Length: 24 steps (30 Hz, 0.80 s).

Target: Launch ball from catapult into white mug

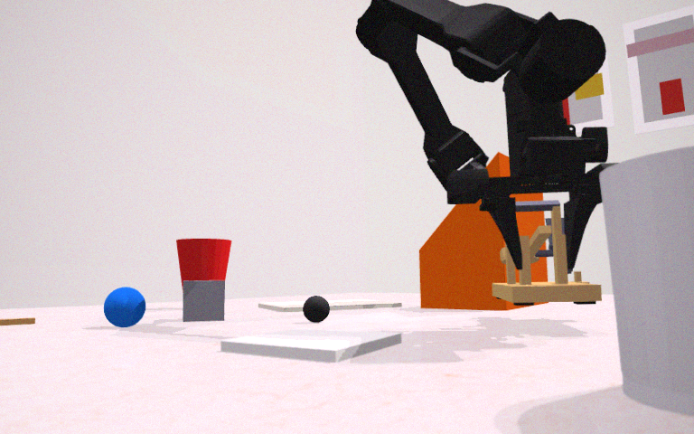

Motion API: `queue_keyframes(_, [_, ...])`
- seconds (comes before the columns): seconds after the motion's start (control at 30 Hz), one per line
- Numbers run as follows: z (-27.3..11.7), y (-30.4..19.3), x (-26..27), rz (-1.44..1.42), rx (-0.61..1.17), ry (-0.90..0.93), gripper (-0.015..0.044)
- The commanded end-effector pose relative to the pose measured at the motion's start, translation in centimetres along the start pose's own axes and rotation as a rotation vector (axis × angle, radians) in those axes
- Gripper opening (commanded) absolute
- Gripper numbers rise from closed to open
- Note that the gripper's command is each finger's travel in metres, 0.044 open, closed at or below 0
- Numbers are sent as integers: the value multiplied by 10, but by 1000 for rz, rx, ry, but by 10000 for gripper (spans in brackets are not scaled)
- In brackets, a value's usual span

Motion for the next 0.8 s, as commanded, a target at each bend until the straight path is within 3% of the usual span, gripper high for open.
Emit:
queue_keyframes(0.0, [7,-1,0,-7,-1,-4,0])
queue_keyframes(0.67, [25,-1,-1,-1,2,-2,0])
queue_keyframes(0.77, [25,-1,-1,-1,2,-2,79])
Point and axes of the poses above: the point midway between the two fingers, 35 mm back from their tips, its own z axis out along the fingers, its own x axis across the jaws, y = z × x, the point moved 6 cm from there along -z, back along the fingers, and after that the axes turned 5 degrees about z, right-handed, at the moved point
